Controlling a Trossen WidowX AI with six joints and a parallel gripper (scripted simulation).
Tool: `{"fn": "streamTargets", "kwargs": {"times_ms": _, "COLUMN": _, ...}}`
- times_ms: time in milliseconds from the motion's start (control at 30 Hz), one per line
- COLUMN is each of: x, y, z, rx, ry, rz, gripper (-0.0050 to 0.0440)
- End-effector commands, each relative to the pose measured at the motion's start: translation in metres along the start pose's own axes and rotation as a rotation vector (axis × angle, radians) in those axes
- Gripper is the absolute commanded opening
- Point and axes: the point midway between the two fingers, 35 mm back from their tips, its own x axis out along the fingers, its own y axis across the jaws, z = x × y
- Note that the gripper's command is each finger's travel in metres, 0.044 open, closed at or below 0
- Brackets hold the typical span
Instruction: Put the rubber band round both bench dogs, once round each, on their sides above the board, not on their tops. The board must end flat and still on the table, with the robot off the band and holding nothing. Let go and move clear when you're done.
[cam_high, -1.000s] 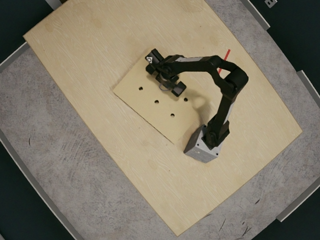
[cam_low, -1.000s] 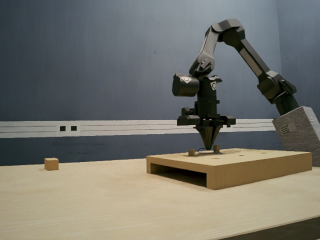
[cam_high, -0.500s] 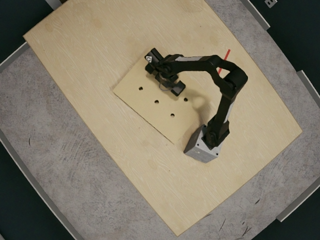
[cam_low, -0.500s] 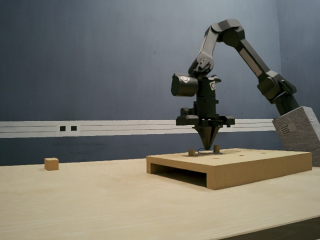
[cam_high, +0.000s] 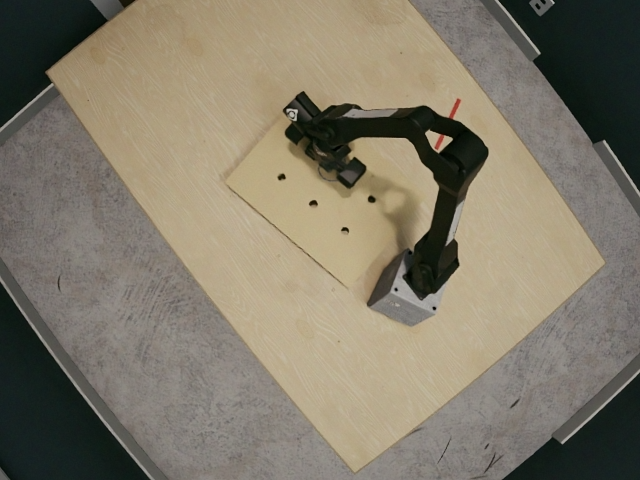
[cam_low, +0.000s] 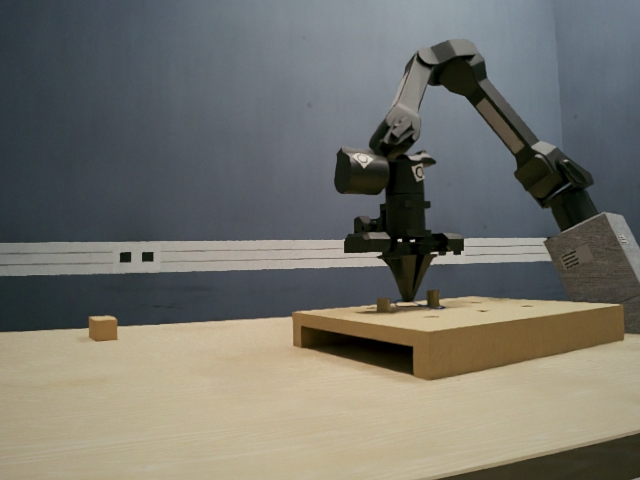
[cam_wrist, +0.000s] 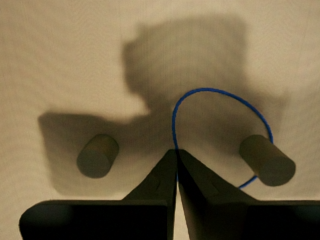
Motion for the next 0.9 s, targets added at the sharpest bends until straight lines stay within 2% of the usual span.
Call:
{"fn": "streamTargets", "kwargs": {"times_ms": 0, "x": -0.004, "y": 0.010, "z": 0.001, "rx": 0.007, "ry": -0.002, "rz": 0.015, "gripper": -0.0050}}
{"fn": "streamTargets", "kwargs": {"times_ms": 600, "x": -0.004, "y": 0.026, "z": 0.002, "rx": 0.008, "ry": -0.003, "rz": 0.015, "gripper": -0.0050}}
{"fn": "streamTargets", "kwargs": {"times_ms": 867, "x": 0.003, "y": 0.018, "z": 0.001, "rx": 0.001, "ry": -0.001, "rz": 0.003, "gripper": -0.0050}}
